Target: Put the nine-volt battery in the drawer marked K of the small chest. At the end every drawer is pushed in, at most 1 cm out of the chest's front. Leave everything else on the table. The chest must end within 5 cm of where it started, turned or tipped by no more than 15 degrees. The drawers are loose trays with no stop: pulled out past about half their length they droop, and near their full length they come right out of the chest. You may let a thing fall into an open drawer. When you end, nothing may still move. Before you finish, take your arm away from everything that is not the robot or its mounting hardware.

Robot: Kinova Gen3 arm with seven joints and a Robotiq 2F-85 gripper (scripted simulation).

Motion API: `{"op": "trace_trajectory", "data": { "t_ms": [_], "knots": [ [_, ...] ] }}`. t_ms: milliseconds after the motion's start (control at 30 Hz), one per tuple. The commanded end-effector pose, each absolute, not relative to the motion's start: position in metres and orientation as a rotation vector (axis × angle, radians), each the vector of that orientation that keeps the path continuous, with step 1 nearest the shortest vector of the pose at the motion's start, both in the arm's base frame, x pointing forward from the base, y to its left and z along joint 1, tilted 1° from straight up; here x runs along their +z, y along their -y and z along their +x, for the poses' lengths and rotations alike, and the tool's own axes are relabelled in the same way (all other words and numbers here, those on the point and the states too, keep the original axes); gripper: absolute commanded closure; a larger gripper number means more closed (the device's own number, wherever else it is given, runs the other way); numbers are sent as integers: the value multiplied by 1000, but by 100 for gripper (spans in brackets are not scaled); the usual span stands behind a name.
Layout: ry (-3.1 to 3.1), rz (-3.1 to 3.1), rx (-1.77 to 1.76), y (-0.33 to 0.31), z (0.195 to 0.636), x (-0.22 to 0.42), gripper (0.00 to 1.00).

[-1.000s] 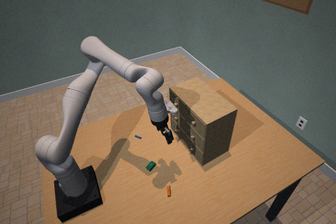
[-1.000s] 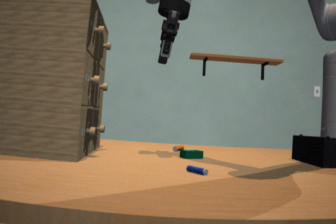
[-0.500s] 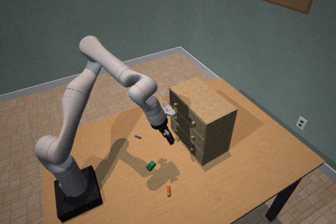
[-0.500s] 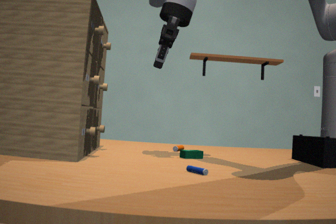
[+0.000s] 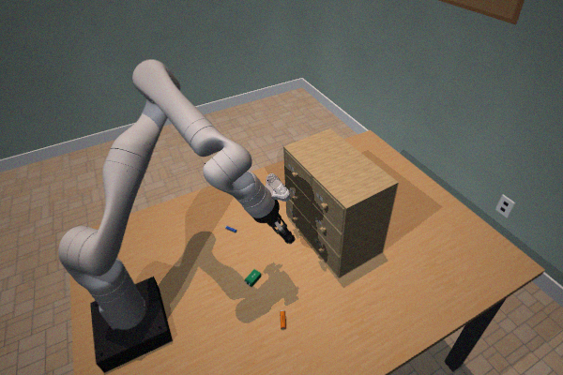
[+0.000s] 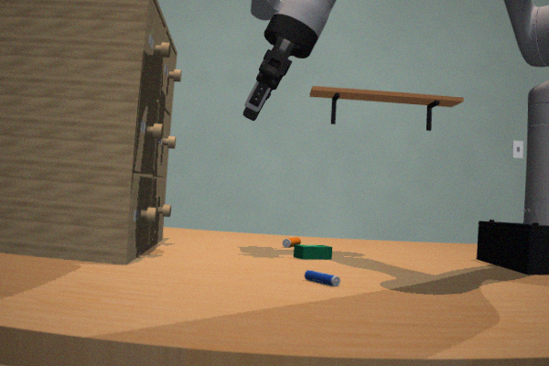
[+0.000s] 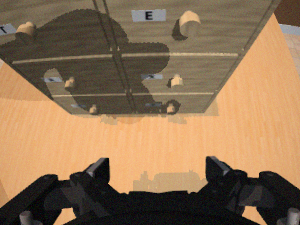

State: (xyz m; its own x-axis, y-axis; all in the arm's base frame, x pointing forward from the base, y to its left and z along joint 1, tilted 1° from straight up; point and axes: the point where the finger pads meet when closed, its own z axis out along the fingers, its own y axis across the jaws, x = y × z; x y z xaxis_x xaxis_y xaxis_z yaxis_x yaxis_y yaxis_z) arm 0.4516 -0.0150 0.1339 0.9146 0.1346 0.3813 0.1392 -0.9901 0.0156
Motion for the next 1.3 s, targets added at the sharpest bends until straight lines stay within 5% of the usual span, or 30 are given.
{"op": "trace_trajectory", "data": {
  "t_ms": [0,1267],
  "knots": [
    [207,-3053,-638,15,450,130,0],
    [198,-2881,-1136,12,475,97,0]
  ]
}}
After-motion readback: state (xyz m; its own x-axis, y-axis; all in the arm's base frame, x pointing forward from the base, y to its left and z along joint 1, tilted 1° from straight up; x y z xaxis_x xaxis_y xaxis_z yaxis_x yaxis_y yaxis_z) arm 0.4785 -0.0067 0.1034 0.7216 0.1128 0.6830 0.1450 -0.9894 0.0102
